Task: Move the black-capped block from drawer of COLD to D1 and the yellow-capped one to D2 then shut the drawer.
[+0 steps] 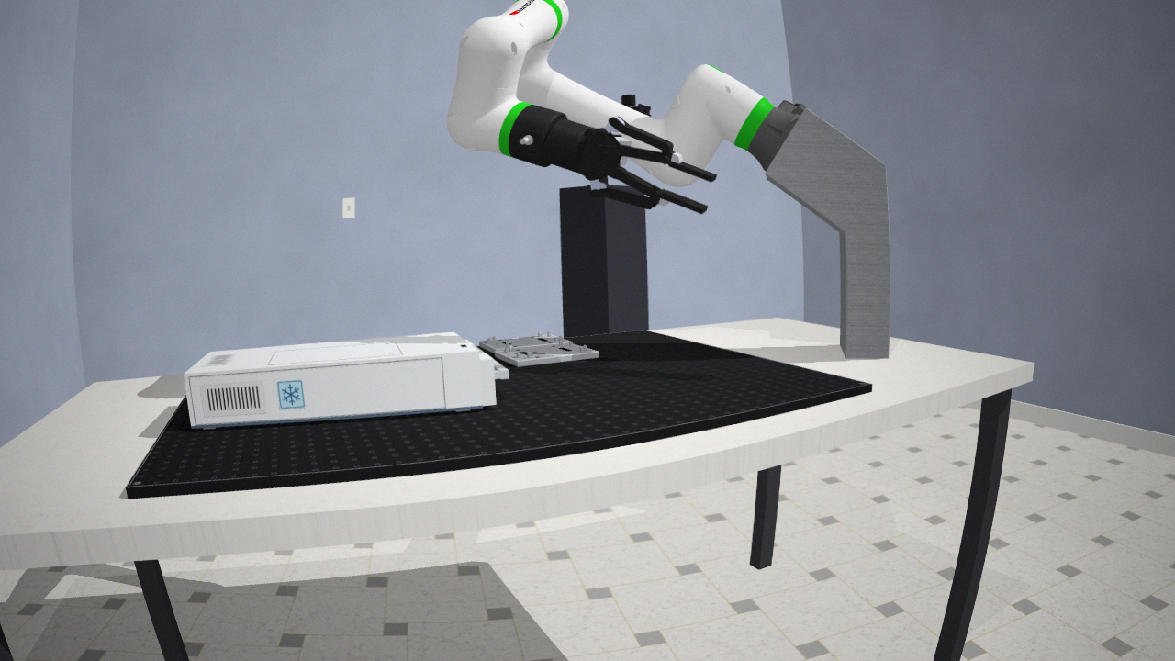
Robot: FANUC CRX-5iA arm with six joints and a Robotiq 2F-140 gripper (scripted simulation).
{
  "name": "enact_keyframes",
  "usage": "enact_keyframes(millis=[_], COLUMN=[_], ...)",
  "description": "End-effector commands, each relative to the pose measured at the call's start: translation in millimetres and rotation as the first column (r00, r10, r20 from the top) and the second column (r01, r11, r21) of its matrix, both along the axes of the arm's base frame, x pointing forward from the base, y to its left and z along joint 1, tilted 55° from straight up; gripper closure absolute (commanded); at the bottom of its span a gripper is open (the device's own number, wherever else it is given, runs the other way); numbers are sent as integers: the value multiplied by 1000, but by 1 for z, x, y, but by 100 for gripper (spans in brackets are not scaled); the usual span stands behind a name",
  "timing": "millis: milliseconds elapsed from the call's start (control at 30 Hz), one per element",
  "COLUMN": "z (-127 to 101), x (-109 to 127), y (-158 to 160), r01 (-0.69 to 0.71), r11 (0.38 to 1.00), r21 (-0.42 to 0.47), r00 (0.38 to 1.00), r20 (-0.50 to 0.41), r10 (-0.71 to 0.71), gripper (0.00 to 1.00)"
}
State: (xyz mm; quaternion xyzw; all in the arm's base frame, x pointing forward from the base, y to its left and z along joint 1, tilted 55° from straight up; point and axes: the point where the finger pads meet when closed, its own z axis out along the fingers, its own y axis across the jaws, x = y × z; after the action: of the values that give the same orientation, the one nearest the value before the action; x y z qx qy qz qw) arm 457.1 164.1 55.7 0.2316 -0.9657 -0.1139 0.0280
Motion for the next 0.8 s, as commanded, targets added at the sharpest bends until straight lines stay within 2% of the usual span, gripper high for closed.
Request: enact_keyframes(millis=[0,300,667,767], z=[0,-1,3,3], x=[-8,-24,-46,-48], y=[-8,-31,-69,-73], r01=[-46,-214,-454,-475], r11=[999,972,868,854], r21=[-19,-94,-202,-211], r00=[999,976,886,874], r20=[9,20,2,-2], r10=[46,216,464,485], gripper=[65,65,65,65])
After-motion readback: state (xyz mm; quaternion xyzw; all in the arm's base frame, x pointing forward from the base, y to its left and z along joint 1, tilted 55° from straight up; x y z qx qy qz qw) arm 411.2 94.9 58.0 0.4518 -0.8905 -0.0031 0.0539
